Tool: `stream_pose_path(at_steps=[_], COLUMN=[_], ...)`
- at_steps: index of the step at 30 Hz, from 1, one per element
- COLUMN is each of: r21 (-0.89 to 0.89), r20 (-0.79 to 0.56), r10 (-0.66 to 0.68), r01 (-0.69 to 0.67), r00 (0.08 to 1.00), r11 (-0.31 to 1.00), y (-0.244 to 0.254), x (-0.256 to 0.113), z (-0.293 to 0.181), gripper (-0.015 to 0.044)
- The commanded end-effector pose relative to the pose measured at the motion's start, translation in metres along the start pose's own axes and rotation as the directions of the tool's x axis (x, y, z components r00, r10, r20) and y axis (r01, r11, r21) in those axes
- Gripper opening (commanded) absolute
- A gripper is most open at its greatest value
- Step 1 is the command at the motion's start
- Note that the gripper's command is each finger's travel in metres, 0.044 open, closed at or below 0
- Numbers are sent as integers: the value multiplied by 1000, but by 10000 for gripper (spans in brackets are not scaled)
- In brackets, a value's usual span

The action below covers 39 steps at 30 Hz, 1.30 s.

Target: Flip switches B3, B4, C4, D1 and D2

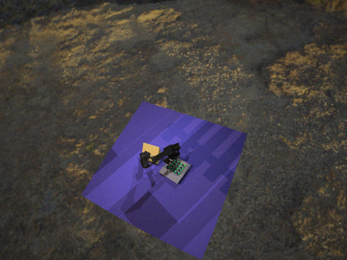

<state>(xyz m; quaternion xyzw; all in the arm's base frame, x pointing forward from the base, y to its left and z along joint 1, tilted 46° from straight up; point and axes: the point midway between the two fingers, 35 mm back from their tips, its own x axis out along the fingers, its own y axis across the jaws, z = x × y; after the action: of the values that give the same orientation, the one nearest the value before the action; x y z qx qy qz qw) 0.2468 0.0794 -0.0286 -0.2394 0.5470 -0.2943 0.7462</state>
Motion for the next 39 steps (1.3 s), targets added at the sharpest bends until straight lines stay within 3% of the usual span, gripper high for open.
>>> stream_pose_path(at_steps=[1,39], r21=[-3,-3], r20=[4,4], r10=[-1,-1], r01=[1,1], r00=[1000,1000], r11=[1000,1000], y=[0,0], x=[0,4], z=[0,0], gripper=[0,0])
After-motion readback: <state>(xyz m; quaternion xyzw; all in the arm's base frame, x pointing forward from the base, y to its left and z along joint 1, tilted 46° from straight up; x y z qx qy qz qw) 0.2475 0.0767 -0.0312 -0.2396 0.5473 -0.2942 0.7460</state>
